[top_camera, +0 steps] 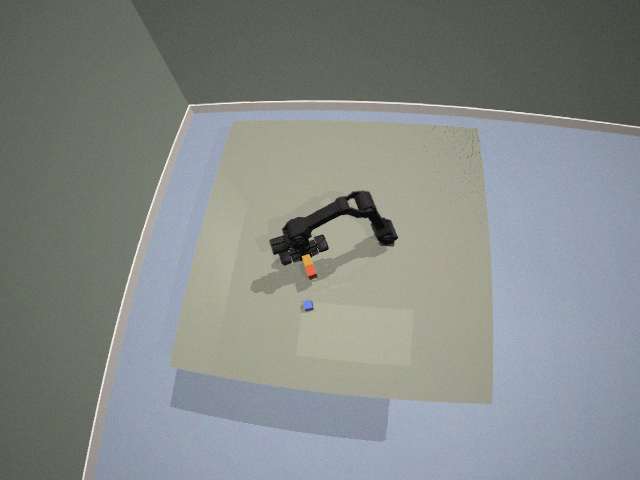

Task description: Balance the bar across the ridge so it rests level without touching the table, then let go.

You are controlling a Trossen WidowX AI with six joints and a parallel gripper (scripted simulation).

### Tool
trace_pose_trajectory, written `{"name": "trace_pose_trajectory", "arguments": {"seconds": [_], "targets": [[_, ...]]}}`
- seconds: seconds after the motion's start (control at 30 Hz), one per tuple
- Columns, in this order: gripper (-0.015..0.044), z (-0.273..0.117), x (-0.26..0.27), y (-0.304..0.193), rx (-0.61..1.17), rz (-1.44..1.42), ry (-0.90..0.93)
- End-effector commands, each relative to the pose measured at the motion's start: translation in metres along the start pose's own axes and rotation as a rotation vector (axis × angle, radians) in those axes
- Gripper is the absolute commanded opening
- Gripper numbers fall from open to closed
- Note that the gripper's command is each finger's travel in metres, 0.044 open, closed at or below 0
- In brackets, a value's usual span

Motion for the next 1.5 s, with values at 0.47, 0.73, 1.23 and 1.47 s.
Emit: {"name": "trace_pose_trajectory", "arguments": {"seconds": [0.47,0.73,1.23,1.47], "targets": [[0.0000,0.0032,-0.0009,0.0001,-0.002,0.001,-0.003],[0.0000,0.0039,-0.0010,0.0001,-0.002,0.001,-0.003],[0.0000,0.0052,-0.0012,0.0003,-0.002,0.001,-0.003],[0.0000,0.0057,-0.0012,0.0003,-0.002,0.001,-0.003]]}}
Point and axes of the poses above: the point midway between the two fingers, 35 mm back from their tips, its own z axis out along the fingers, its own x axis across the jaws, y = z × x, the point moved 3 cm from there along -z, back along the fingers, and after that the axes turned 6 degrees about -z, right-handed, at the moved point
